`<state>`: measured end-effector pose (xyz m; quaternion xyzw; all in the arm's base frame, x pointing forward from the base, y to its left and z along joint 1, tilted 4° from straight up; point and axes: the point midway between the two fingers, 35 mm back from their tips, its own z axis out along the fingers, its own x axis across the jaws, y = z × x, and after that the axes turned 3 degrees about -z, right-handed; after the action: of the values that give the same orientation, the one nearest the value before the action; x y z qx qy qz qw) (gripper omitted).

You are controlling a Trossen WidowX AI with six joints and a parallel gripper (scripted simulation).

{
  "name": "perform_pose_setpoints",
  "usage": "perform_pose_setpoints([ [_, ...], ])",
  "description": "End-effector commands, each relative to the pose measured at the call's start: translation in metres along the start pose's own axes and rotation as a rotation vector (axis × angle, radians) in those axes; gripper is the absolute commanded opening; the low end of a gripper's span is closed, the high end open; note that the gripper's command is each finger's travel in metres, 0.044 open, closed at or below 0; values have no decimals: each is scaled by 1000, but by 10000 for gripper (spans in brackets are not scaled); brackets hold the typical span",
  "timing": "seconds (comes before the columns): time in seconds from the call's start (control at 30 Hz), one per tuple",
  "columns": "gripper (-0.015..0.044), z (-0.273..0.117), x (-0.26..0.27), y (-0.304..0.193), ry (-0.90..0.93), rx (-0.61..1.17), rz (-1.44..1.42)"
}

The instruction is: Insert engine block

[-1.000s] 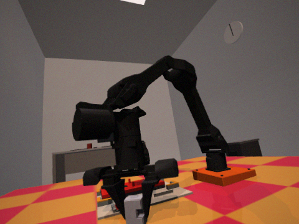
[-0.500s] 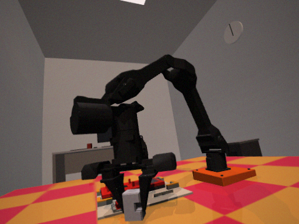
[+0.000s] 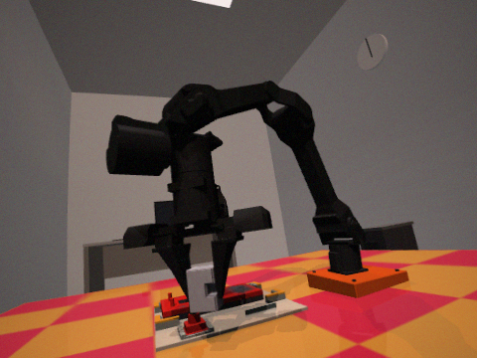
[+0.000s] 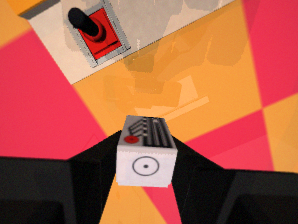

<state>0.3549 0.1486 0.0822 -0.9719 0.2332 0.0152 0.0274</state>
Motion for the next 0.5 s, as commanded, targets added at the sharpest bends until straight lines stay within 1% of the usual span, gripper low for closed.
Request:
perform_pose_setpoints([
  [0.0,0,-14,1,0,7,6,-7],
  [0.47,0,-59,-1,4,6,6,-7],
])
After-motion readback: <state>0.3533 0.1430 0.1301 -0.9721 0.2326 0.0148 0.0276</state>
